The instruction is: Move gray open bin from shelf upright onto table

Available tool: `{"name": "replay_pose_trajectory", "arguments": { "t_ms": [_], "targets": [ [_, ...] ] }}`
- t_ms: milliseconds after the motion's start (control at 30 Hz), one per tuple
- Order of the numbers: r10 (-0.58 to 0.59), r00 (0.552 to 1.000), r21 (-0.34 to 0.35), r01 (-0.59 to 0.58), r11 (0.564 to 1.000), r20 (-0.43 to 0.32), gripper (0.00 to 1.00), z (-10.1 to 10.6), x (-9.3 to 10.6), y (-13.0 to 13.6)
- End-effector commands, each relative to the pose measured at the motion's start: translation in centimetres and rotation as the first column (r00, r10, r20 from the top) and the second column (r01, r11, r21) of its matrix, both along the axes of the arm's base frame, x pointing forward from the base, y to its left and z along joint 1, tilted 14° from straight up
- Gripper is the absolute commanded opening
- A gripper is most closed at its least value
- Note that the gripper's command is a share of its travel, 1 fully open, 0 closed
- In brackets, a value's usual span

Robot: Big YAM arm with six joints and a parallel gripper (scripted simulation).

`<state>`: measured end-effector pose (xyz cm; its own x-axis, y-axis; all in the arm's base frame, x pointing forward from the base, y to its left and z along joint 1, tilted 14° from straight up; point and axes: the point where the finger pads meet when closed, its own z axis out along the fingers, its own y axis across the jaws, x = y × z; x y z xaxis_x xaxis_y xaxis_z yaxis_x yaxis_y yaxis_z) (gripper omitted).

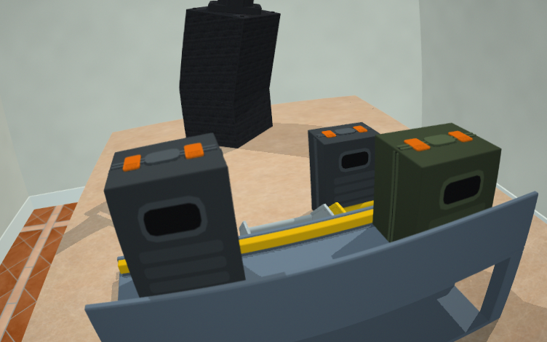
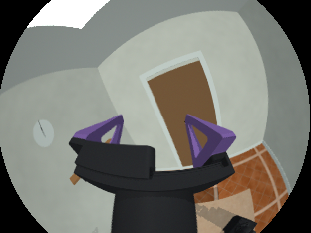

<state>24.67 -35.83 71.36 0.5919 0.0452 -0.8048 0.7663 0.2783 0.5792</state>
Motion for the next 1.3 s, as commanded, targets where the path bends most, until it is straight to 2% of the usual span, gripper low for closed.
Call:
{"name": "replay_pose_trajectory", "arguments": {
  "t_ms": [0,533,567,600,700,833,1133,1267],
  "targets": [
    [-0.001,1.0,-0.006,0.001,1.0,0.006,1.0,0.4,-0.2,0.1],
    [-0.001,1.0,-0.006,0.001,1.0,0.006,1.0,0.4,-0.2,0.1],
    [0.0,1.0,-0.025,0.001,1.0,0.027,1.0,1.8,-0.6,0.5],
    [0.0,1.0,-0.025,0.001,1.0,0.026,1.0,1.8,-0.6,0.5],
    [0.002,1.0,-0.019,-0.001,1.0,0.022,1.0,1.4,-0.5,0.6],
    [0.012,1.0,0.006,-0.012,1.0,0.003,1.0,0.0,0.0,0.7],
    [0.017,1.0,0.019,-0.018,1.0,0.005,1.0,-0.4,0.4,1.0],
    [0.023,1.0,0.035,-0.022,0.999,-0.003,1.0,-1.3,0.3,1.6]
  ]
}}
